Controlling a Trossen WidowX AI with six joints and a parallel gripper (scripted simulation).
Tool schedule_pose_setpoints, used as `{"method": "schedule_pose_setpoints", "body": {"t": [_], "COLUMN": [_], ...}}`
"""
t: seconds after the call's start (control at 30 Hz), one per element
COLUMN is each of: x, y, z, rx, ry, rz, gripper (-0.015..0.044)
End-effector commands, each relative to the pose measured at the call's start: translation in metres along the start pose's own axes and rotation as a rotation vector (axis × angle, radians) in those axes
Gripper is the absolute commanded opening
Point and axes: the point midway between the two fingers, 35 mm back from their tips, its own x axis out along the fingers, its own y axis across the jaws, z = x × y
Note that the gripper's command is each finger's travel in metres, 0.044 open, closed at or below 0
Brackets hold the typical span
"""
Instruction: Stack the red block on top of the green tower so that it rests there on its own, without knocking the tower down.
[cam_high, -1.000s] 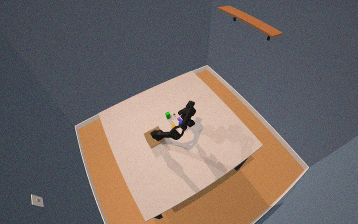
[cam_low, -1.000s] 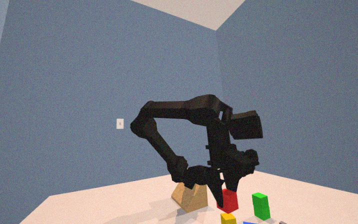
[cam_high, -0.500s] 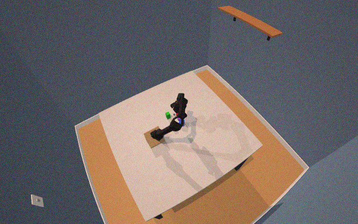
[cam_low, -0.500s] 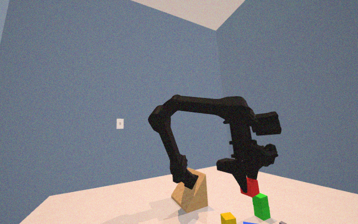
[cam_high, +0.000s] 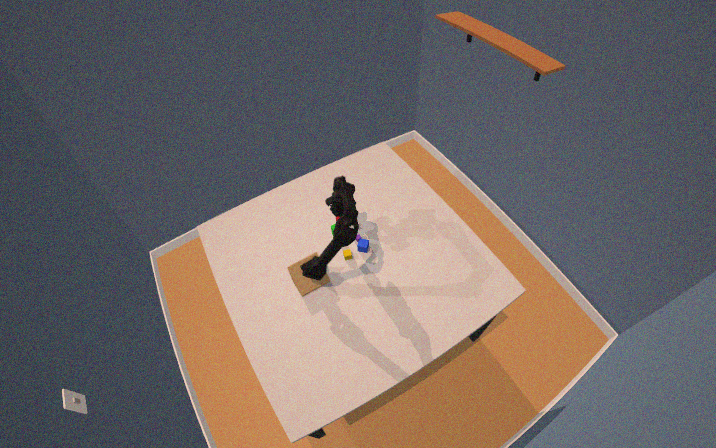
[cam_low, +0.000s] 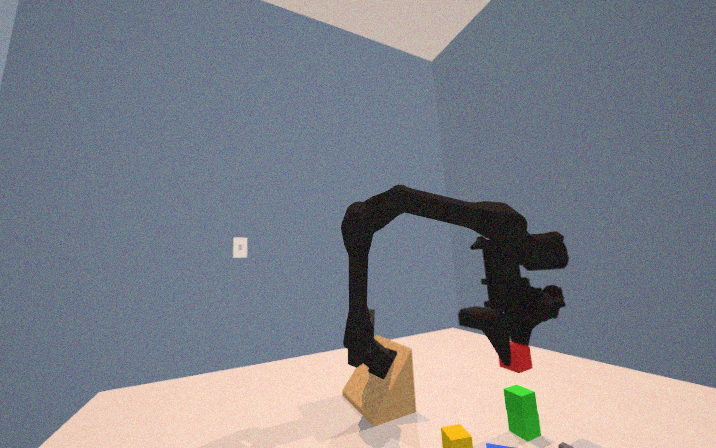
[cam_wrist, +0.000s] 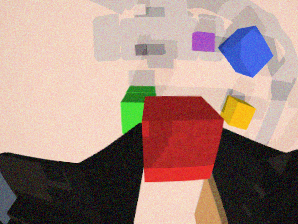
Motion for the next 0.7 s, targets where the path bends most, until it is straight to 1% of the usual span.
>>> {"method": "schedule_pose_setpoints", "body": {"t": [0.0,0.2,0.33,0.5,0.67], "x": [0.004,0.005,0.019,0.025,0.044], "y": [0.025,0.028,0.028,0.028,0.028], "z": [-0.019,-0.022,-0.022,-0.022,-0.022], "rx": [0.031,0.036,0.036,0.036,0.036], "ry": [-0.001,-0.001,-0.001,-0.002,-0.002], "rz": [-0.013,-0.016,-0.016,-0.016,-0.016], "gripper": [0.0000,0.0000,0.0000,0.0000,0.0000]}}
